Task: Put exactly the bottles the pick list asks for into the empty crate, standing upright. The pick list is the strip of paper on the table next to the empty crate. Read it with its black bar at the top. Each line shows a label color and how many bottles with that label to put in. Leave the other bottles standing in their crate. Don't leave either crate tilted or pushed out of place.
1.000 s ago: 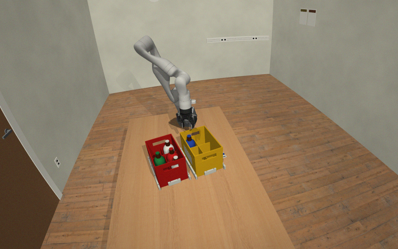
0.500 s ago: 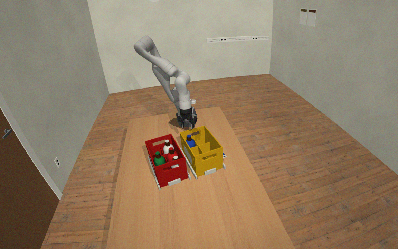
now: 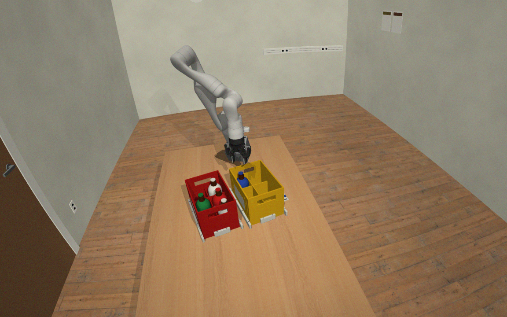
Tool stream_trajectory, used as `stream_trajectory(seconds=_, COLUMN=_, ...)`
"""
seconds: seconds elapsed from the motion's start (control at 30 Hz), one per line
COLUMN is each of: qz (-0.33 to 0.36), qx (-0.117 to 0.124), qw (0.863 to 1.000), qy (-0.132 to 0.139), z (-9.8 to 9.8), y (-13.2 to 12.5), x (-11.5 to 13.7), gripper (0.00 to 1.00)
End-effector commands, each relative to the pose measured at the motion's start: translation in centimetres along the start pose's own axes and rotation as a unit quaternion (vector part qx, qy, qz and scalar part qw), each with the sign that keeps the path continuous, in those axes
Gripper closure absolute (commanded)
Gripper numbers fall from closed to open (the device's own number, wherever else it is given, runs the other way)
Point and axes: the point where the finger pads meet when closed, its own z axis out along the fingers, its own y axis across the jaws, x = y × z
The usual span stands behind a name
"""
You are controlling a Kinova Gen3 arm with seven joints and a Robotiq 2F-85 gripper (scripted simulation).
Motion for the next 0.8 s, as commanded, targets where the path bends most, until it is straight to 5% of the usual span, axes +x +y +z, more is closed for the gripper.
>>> stream_trajectory(seconds=0.0, qz=0.000, qx=0.000, qw=1.000, qy=0.000, z=0.0, y=0.3, x=-1.1, gripper=0.33)
stream_trajectory(seconds=0.77, qz=0.000, qx=0.000, qw=1.000, qy=0.000, z=0.0, y=0.5, x=-11.7, gripper=0.33)
